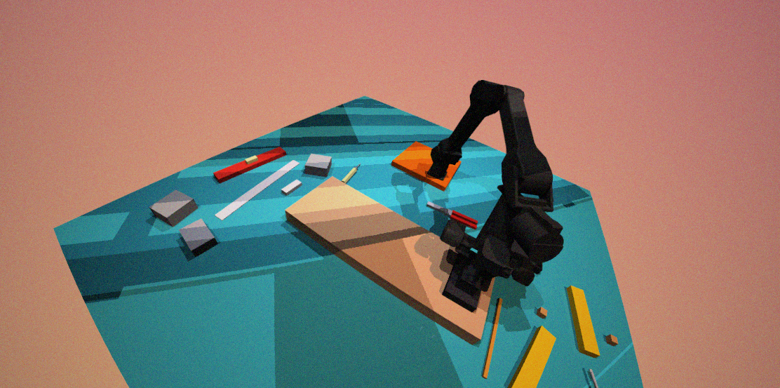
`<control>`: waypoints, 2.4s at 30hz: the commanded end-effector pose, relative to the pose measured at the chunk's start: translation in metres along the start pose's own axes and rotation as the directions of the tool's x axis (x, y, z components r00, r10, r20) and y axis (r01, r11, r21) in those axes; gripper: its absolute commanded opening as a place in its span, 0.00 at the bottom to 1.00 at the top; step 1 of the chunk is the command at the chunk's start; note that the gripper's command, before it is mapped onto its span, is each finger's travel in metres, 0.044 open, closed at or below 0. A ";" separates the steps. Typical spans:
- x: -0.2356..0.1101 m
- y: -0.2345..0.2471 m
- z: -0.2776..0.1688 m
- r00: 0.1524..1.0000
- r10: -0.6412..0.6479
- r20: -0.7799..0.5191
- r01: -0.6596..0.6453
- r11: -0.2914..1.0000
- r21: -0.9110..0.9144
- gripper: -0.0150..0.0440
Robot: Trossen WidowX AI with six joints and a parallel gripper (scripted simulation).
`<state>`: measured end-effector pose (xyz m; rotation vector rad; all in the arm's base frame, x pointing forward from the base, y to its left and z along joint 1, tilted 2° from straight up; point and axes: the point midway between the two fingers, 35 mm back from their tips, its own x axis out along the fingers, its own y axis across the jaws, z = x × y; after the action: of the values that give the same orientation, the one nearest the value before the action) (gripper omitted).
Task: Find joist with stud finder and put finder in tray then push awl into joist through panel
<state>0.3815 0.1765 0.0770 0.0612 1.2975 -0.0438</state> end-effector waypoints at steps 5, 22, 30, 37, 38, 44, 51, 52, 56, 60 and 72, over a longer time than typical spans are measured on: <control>0.000 -0.030 0.001 1.000 -0.007 0.000 0.007 1.000 0.003 0.25; 0.000 -0.095 0.001 1.000 -0.013 0.000 0.013 1.000 0.001 0.25; 0.000 -0.125 0.001 1.000 -0.015 0.000 0.015 1.000 0.001 0.25; -0.001 -0.152 0.001 1.000 -0.017 0.000 0.017 1.000 0.000 0.25; -0.001 -0.155 0.001 1.000 -0.018 0.000 0.018 1.000 0.000 0.25; -0.001 -0.178 0.001 1.000 -0.020 0.000 0.020 1.000 -0.001 0.25; -0.002 -0.205 0.001 1.000 -0.022 0.000 0.022 1.000 -0.001 0.25; -0.002 -0.209 0.001 1.000 -0.022 0.000 0.022 1.000 -0.001 0.25; -0.002 -0.224 0.001 1.000 -0.023 0.000 0.023 1.000 -0.002 0.25; -0.002 -0.239 0.001 1.000 -0.025 0.000 0.025 1.000 -0.002 0.25; -0.004 -0.285 0.001 1.000 -0.028 0.000 0.028 1.000 -0.003 0.25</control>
<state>0.3628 -0.0936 0.0747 0.0421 1.2992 -0.0630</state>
